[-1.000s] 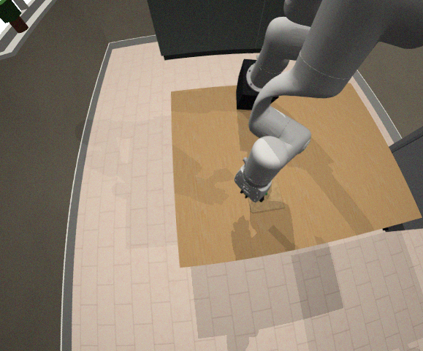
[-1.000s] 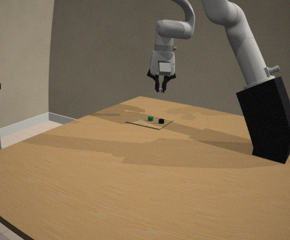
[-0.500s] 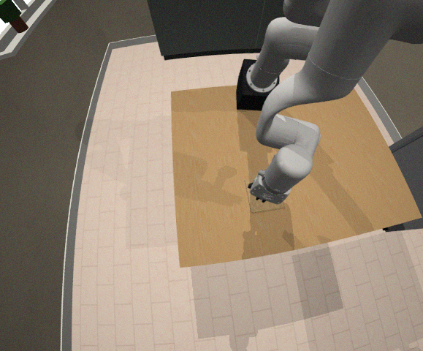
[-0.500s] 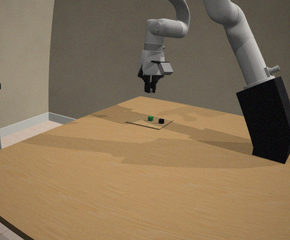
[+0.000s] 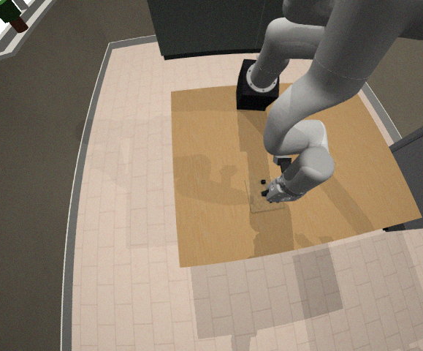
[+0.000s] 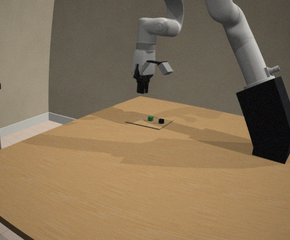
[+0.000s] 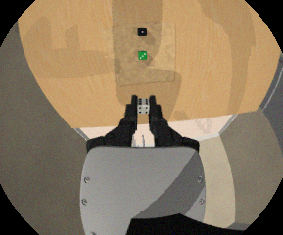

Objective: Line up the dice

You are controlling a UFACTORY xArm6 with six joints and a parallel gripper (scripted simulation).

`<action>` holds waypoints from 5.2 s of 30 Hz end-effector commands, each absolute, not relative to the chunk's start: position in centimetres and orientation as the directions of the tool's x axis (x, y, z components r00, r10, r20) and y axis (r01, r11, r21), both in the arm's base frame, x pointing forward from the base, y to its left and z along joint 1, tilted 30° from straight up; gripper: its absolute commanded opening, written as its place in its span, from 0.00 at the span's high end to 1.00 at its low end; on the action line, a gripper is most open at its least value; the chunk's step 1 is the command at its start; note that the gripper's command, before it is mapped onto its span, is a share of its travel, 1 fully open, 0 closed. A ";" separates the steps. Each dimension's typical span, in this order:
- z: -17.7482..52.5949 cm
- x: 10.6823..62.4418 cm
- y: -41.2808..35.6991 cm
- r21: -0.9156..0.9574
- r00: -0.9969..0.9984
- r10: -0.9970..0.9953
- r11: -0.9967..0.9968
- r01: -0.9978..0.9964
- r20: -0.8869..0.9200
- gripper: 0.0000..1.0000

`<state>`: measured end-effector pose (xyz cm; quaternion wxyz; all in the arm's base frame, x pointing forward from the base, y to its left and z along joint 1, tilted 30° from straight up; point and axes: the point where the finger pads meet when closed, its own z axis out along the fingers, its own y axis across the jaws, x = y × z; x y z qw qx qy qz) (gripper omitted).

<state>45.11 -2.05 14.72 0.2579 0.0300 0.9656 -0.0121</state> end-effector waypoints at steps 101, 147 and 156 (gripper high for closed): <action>6.6 50.1 -2.3 -0.044 -0.865 0.023 0.998 0.052 -0.501 0.89; 6.4 50.2 -2.3 -0.044 -0.865 0.024 0.998 0.053 -0.501 0.89; 6.3 50.3 -2.3 -0.044 -0.865 0.024 0.998 0.053 -0.501 0.89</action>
